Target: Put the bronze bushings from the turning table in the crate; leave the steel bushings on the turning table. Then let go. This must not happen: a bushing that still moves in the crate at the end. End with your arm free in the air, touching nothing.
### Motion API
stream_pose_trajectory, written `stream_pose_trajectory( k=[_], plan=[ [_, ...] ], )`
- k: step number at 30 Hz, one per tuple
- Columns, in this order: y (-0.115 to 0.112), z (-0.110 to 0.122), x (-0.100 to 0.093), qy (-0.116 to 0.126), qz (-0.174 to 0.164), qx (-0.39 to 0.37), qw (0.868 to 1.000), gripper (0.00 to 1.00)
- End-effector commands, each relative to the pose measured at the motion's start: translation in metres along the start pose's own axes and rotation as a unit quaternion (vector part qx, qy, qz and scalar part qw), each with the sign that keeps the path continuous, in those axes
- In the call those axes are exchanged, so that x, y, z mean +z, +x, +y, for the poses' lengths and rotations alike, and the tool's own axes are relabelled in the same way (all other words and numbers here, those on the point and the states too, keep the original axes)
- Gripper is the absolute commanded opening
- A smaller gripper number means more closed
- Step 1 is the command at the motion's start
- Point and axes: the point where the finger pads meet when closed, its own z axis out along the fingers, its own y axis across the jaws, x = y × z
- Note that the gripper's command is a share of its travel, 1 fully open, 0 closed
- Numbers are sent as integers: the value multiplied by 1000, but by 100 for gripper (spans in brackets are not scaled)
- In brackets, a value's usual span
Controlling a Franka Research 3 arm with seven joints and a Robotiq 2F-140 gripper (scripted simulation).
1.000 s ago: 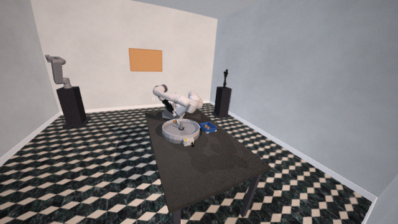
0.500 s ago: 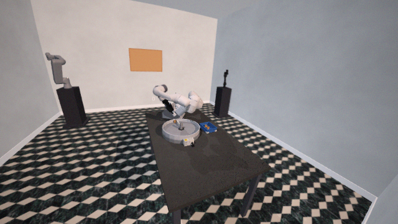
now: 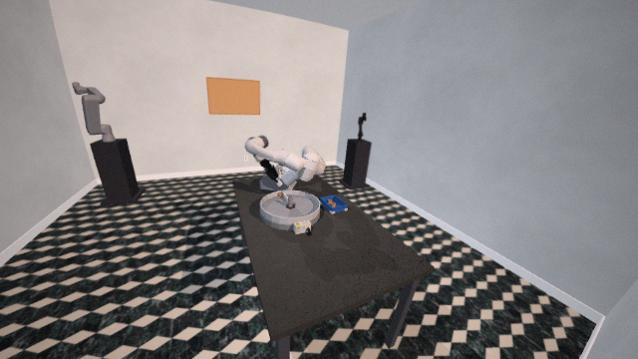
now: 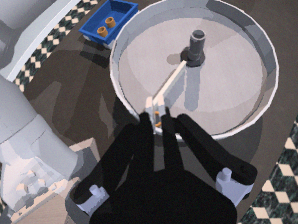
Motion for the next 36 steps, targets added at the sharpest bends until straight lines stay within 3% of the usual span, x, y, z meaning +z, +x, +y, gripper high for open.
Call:
stream_pose_trajectory(
  k=[1, 36],
  plan=[
    [-2, 0, 2, 0, 0, 2, 1000, 6],
    [-32, 0, 37, 0, 0, 2, 1000, 6]
  ],
)
